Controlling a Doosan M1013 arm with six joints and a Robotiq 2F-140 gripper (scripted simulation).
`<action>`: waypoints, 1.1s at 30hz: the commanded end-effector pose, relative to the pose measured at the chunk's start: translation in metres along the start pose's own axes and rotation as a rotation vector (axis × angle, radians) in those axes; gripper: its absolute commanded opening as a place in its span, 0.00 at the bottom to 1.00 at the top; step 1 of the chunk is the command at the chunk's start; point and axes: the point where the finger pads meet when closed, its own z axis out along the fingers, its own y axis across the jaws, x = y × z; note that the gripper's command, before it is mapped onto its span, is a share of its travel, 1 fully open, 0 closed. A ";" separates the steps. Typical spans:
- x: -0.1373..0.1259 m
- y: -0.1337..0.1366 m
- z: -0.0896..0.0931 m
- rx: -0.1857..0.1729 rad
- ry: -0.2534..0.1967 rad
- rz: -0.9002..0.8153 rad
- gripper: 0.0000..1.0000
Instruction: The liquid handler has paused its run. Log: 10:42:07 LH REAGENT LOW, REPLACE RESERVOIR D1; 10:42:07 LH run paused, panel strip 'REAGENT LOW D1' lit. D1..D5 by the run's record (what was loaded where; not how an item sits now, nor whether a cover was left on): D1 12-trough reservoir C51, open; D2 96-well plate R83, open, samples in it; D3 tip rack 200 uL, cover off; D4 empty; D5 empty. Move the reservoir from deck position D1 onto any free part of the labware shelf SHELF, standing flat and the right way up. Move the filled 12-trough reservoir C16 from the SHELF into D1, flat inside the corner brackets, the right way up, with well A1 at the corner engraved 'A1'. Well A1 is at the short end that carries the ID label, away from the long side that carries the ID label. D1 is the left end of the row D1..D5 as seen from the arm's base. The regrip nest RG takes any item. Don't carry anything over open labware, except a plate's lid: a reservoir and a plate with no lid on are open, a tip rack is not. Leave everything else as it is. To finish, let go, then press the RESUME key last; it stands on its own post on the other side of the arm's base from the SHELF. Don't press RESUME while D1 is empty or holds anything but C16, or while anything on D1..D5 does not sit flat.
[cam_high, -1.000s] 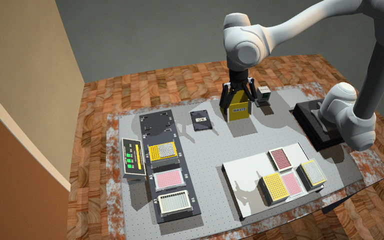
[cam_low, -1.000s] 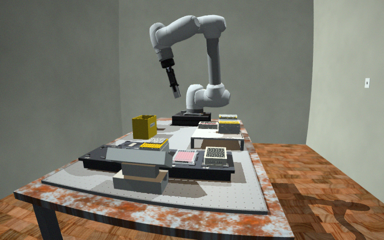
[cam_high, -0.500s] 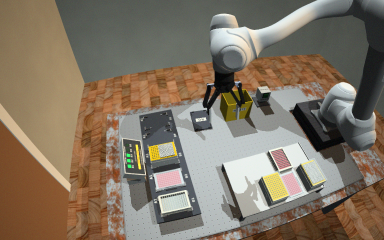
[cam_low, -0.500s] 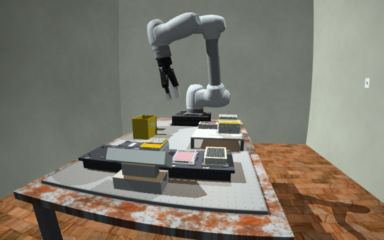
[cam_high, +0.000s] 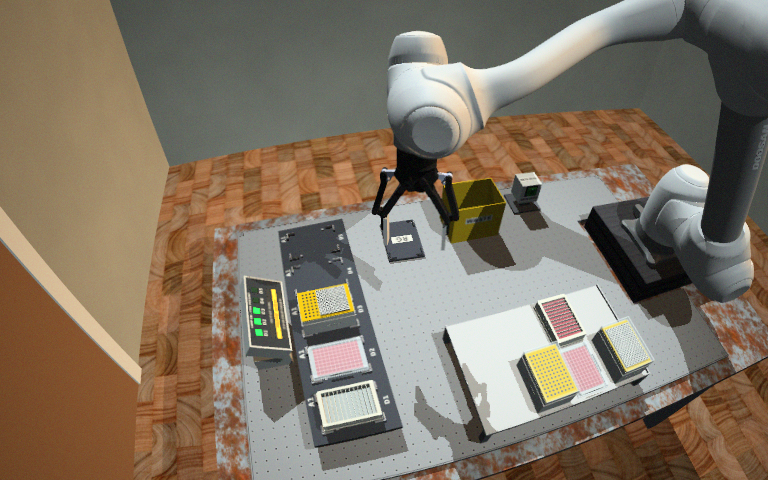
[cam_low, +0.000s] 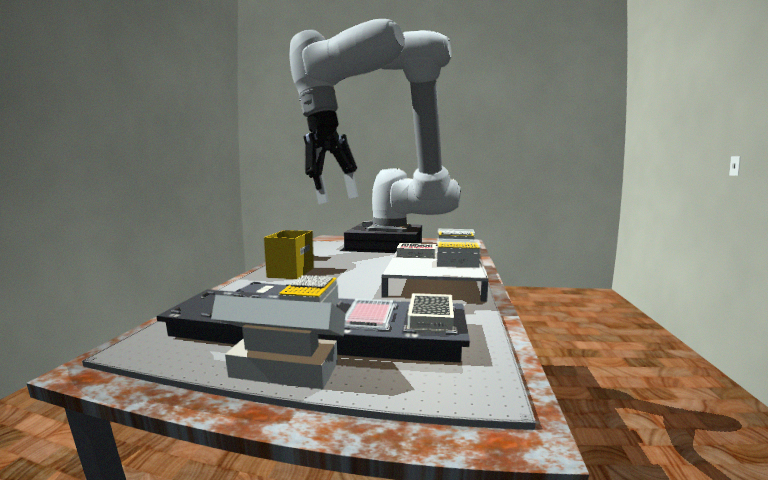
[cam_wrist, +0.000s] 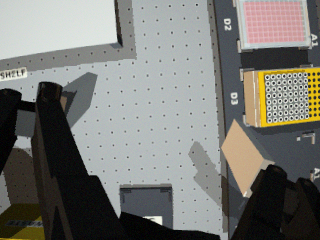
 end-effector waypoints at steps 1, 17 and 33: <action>0.003 0.009 0.000 -0.005 -0.005 0.035 0.77; 0.013 0.040 0.003 -0.044 -0.042 0.309 0.77; 0.013 0.040 0.003 -0.086 -0.082 0.604 0.77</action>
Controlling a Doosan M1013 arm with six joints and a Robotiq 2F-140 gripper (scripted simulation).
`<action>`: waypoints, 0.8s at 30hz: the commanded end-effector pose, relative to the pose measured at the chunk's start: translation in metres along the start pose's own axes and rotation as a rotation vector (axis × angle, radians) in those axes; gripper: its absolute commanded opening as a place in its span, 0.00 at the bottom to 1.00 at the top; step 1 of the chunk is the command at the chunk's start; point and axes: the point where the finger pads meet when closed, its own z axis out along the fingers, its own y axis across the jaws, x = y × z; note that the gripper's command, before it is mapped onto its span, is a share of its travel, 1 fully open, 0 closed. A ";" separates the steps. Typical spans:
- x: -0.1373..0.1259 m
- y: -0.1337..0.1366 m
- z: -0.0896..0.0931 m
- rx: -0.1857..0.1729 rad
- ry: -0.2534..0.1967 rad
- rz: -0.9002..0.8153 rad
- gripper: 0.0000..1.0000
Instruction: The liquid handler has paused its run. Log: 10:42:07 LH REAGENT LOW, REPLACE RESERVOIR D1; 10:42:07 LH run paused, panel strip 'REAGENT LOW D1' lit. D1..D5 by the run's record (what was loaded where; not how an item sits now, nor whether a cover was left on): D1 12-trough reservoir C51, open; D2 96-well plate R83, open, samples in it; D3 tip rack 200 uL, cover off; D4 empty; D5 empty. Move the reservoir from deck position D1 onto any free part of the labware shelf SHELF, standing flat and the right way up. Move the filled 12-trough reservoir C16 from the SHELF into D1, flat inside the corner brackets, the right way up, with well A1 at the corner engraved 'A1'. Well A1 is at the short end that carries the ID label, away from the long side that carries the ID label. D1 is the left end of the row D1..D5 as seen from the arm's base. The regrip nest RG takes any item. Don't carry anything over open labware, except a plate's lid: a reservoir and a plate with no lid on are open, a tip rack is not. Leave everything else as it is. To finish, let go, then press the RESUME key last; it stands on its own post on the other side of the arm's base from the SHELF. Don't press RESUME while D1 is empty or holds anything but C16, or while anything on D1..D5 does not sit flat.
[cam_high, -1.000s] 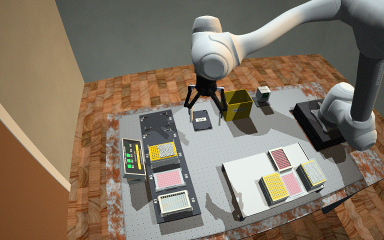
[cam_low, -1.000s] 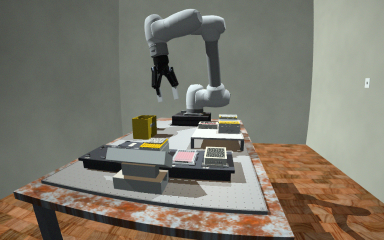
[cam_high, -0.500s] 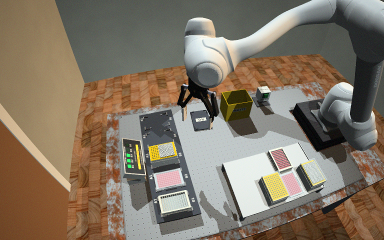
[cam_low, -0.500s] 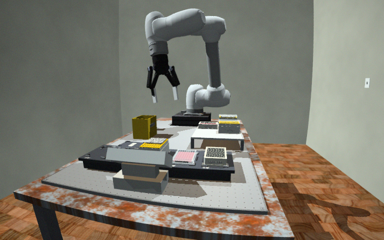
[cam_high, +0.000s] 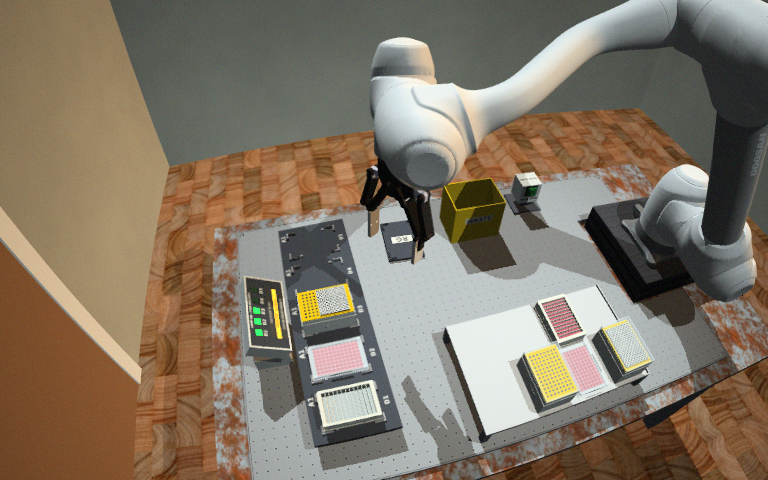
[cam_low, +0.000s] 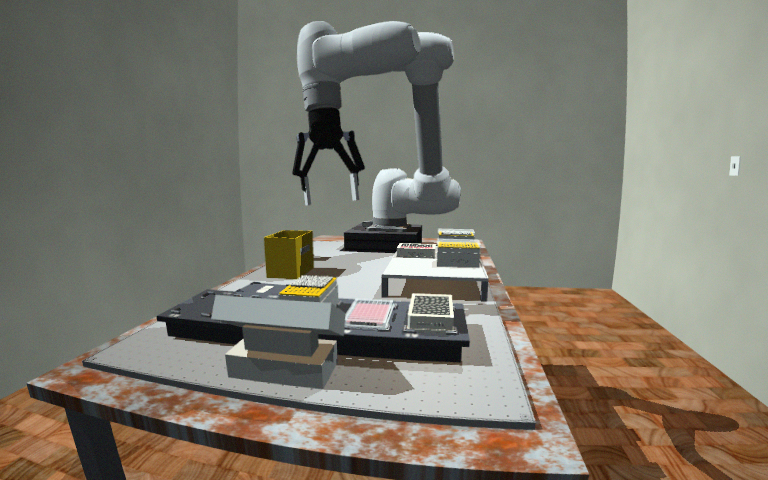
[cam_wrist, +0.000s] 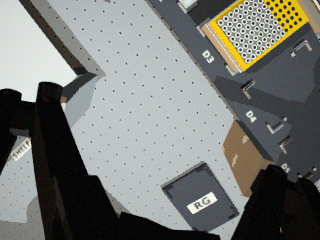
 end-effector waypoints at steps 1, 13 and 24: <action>0.000 0.000 0.000 -0.005 -0.004 0.032 0.77; 0.000 0.000 0.000 -0.038 -0.036 0.268 0.77; 0.000 0.000 0.000 -0.063 -0.060 0.444 0.77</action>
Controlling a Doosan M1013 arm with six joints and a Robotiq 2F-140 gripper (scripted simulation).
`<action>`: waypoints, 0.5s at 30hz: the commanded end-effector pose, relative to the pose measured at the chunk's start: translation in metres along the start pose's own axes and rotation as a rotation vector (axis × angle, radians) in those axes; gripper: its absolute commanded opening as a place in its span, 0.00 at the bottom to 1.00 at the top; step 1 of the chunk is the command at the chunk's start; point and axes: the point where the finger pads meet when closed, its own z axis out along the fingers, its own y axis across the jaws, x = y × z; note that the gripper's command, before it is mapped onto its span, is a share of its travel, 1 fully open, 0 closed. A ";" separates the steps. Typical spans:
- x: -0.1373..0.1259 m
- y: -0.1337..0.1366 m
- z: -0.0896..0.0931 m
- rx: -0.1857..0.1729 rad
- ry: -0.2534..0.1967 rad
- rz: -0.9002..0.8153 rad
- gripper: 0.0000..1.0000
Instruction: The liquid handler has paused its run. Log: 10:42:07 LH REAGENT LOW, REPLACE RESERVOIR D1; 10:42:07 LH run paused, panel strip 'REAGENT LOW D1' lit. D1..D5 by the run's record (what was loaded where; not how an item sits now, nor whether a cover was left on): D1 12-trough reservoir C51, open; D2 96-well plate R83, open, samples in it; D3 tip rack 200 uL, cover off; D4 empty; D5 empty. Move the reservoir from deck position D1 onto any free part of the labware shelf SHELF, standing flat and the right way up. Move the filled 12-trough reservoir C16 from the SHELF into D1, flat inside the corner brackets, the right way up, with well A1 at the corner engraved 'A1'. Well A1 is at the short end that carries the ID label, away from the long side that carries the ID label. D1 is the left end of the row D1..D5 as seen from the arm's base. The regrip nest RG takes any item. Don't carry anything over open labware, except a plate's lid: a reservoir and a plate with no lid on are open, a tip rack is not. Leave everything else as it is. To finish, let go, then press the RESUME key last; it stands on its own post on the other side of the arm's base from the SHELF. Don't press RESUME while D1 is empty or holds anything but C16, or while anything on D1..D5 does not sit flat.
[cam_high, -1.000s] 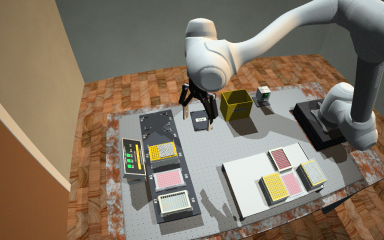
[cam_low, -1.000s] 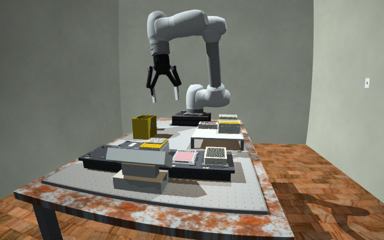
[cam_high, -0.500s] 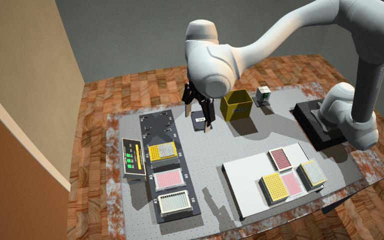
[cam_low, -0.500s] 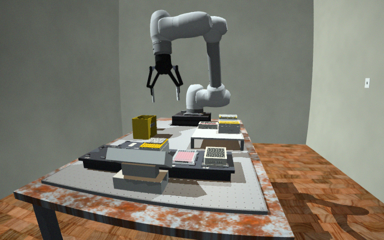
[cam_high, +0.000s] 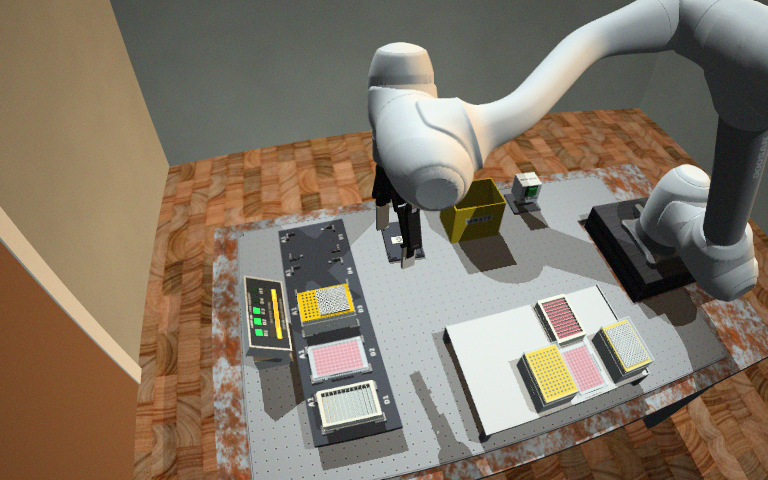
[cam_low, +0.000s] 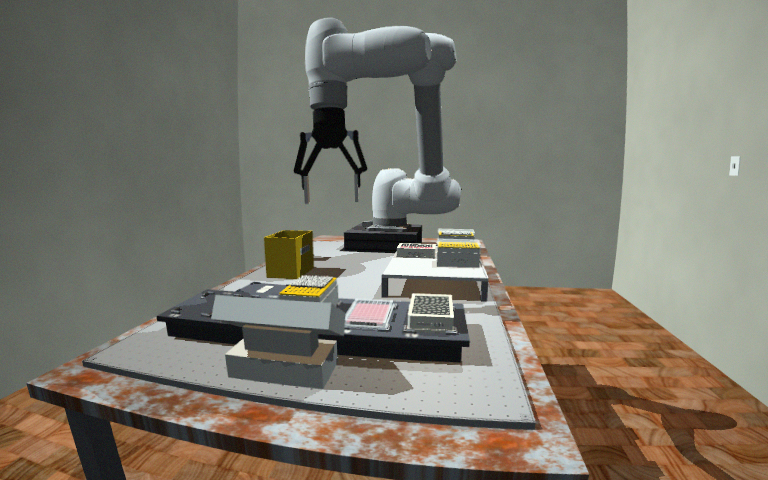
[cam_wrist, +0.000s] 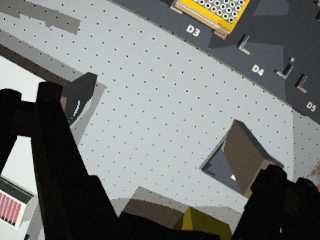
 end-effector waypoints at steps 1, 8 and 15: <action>0.000 0.000 0.000 -0.010 -0.009 0.070 0.77; 0.000 0.000 0.000 -0.029 -0.028 0.207 0.77; 0.001 -0.005 0.003 -0.029 -0.029 0.181 0.77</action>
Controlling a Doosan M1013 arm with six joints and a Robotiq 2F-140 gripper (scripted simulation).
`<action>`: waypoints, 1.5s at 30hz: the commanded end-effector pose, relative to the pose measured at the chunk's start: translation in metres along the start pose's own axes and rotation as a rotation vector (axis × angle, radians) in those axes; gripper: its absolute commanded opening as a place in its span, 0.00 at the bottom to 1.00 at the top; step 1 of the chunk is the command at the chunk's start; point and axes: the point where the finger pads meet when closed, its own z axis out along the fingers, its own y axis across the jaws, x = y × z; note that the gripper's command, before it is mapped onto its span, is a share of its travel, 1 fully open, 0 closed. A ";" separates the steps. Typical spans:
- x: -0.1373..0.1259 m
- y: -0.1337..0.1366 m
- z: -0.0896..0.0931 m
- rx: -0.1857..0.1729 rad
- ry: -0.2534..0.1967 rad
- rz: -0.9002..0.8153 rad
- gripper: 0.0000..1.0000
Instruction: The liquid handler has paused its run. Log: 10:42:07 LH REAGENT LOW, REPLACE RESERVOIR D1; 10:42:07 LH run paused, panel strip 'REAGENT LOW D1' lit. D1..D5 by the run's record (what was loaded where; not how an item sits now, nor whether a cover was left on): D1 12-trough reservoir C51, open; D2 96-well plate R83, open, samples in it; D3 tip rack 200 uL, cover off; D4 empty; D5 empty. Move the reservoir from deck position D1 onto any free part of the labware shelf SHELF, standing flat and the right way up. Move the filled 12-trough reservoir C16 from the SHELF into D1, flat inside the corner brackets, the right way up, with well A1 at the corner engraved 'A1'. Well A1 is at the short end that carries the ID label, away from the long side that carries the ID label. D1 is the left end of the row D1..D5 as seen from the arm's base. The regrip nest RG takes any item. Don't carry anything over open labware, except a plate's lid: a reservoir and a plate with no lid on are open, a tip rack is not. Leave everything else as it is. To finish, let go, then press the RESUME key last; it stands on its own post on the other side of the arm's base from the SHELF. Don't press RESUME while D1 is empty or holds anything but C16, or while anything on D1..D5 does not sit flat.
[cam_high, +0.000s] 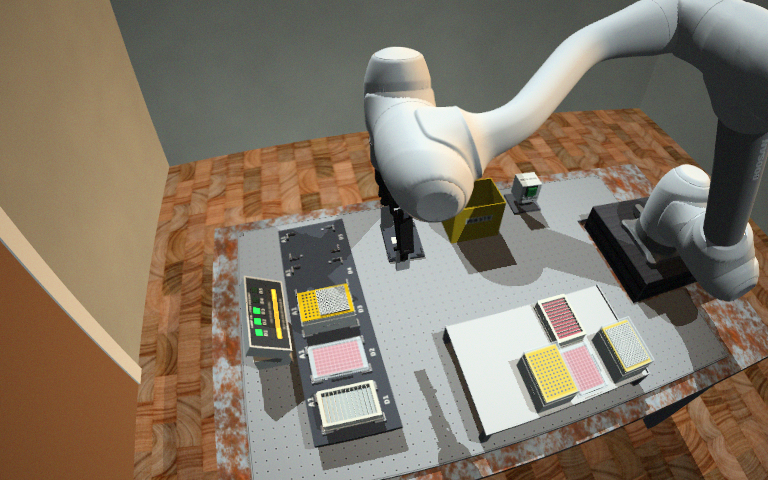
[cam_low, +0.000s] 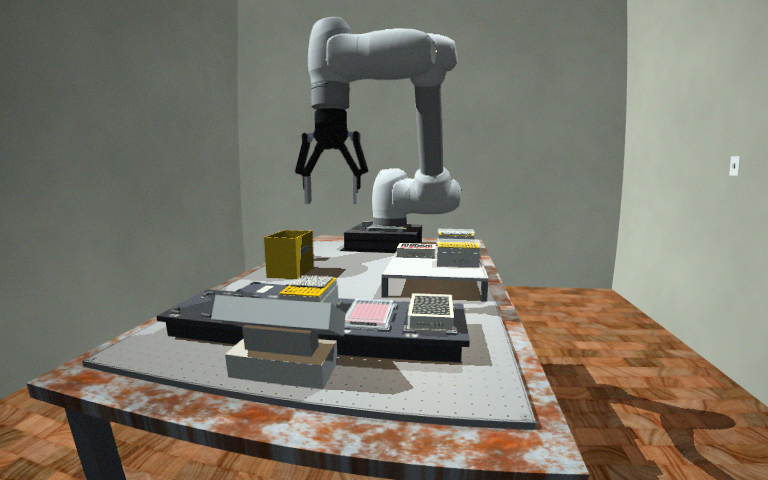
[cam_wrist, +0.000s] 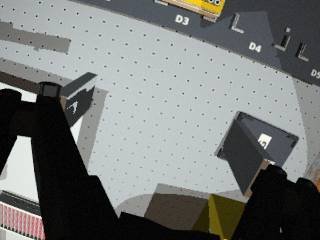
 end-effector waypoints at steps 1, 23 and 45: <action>0.000 -0.010 0.000 0.000 0.000 -0.005 0.77; 0.003 -0.110 0.000 0.000 0.000 -0.005 0.77; 0.005 -0.210 0.000 0.000 0.000 -0.005 0.77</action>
